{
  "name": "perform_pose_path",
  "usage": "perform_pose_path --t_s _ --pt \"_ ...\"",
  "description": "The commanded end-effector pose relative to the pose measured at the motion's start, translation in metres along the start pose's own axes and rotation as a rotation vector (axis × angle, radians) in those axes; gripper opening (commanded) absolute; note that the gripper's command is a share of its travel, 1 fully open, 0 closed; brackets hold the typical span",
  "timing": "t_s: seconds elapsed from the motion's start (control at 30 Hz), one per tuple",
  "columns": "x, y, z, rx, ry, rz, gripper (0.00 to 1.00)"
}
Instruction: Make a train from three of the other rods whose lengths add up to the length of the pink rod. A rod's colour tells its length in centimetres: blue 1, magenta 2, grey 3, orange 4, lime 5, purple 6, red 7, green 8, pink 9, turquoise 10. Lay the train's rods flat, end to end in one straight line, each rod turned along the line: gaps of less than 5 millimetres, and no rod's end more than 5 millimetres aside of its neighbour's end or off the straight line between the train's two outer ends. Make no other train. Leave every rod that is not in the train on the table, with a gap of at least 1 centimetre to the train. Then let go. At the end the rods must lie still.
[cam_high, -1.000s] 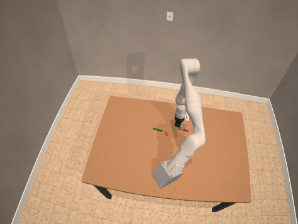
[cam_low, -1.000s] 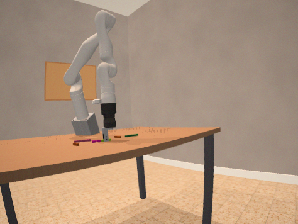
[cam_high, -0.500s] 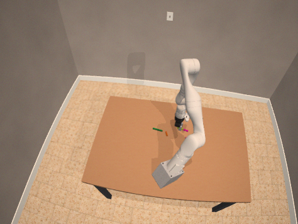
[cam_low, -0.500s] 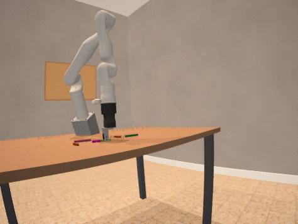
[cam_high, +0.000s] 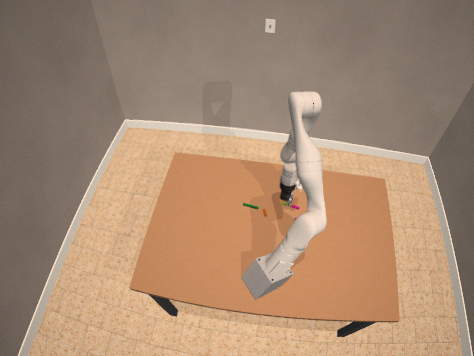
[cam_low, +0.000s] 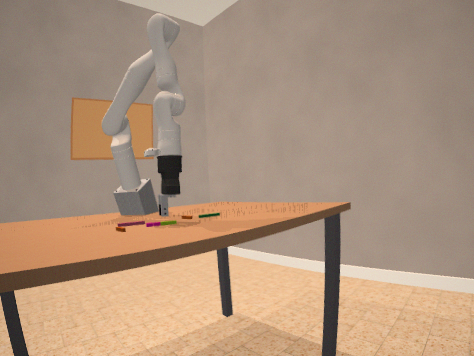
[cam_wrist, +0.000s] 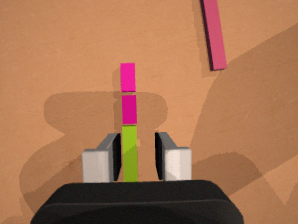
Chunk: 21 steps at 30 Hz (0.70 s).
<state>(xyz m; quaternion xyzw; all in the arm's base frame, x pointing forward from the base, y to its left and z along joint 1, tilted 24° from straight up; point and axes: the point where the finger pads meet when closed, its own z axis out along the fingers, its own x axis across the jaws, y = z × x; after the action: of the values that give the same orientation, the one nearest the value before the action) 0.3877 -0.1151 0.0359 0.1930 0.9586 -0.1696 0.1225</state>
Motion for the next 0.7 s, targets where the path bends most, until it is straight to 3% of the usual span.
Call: perform_pose_path --t_s 0.0,0.33,0.63,0.67 --pt "-0.005 0.011 -0.017 -0.023 -0.02 -0.009 0.54" --pt "-0.004 0.01 -0.057 -0.023 -0.02 -0.009 0.54" --pt "-0.004 0.01 -0.064 -0.023 -0.02 -0.009 0.54" --pt "-0.004 0.01 -0.064 -0.023 -0.02 -0.009 1.0"
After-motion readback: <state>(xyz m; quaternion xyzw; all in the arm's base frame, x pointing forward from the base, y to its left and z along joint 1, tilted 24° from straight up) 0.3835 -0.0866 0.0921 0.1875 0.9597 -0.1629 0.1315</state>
